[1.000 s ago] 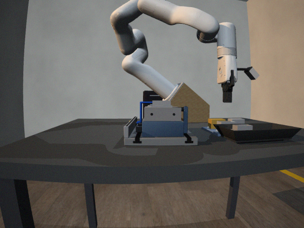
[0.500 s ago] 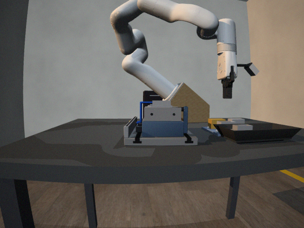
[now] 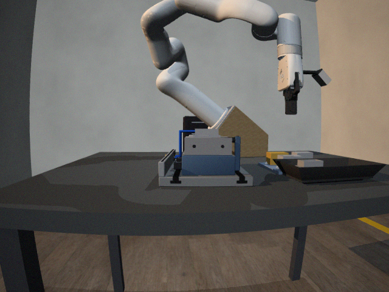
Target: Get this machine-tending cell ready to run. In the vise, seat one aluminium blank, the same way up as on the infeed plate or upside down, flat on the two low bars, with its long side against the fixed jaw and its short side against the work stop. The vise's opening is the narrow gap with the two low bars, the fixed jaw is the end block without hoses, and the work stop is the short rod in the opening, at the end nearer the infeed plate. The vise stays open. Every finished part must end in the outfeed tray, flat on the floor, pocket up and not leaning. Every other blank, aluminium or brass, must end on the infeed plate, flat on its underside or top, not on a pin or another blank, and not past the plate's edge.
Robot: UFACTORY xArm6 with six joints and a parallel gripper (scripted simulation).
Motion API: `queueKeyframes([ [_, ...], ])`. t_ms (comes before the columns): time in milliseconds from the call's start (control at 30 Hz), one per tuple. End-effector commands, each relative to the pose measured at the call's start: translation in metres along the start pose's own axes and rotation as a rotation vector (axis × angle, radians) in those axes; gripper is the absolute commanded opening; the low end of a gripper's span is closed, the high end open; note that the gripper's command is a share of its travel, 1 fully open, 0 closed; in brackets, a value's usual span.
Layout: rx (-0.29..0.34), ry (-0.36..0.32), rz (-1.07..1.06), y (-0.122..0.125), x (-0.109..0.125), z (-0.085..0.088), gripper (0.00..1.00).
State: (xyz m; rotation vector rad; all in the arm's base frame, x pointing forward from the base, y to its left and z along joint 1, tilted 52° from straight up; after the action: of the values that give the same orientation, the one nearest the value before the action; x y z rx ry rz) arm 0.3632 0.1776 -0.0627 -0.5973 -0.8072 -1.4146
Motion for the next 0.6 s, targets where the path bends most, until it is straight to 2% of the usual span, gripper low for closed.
queueKeyframes([
  [0, 0.002, 0.002, -0.001, 0.001, 0.0, 0.013, 0.0],
  [467, 0.002, 0.002, -0.001, 0.001, 0.0, 0.021, 0.0],
  [567, 0.004, 0.005, 0.001, 0.023, -0.005, 0.023, 0.0],
])
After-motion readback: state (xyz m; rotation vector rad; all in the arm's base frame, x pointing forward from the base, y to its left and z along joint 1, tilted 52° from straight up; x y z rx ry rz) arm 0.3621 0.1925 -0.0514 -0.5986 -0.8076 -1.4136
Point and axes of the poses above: the point where the finger pads meet when closed, its own z axis back along the fingers, its own y axis across the jaws, x = y × z, the point moved 2 cm from there along z, back along the fingers, and after that the axes turned 2 degrees about z, right-handed, at the moved point
